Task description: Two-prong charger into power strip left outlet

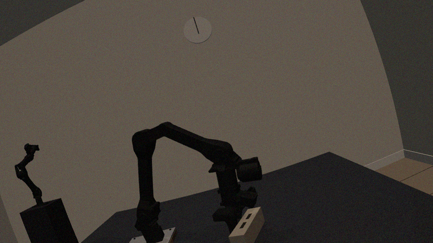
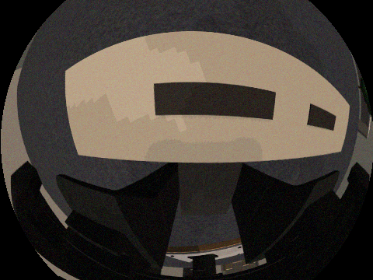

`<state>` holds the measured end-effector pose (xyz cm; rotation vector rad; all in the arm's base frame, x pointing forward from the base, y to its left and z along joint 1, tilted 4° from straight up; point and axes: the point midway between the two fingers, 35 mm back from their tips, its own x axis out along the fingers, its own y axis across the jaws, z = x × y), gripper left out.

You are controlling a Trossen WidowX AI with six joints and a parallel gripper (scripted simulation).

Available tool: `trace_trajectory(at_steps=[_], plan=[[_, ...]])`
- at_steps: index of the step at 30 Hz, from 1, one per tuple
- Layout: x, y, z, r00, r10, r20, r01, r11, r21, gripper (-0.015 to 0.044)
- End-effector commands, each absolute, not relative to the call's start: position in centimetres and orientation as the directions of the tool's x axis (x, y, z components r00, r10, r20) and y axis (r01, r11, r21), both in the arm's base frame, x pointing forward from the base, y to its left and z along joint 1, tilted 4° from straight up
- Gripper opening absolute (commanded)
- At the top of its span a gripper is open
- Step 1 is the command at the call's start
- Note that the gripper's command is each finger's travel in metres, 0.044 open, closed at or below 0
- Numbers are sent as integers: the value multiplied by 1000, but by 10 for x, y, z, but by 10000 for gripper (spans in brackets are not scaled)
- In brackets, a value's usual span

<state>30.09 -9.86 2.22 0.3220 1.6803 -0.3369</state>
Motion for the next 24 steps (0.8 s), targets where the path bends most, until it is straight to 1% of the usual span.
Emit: trace_trajectory(at_steps=[1, 10, 24], plan=[[301, -99, 22, -132, 18, -991, 399, 916, -36, 0], [301, -99, 22, -132, 18, -991, 399, 916, -36, 0], [301, -99, 22, -132, 18, -991, 399, 916, -36, 368]])
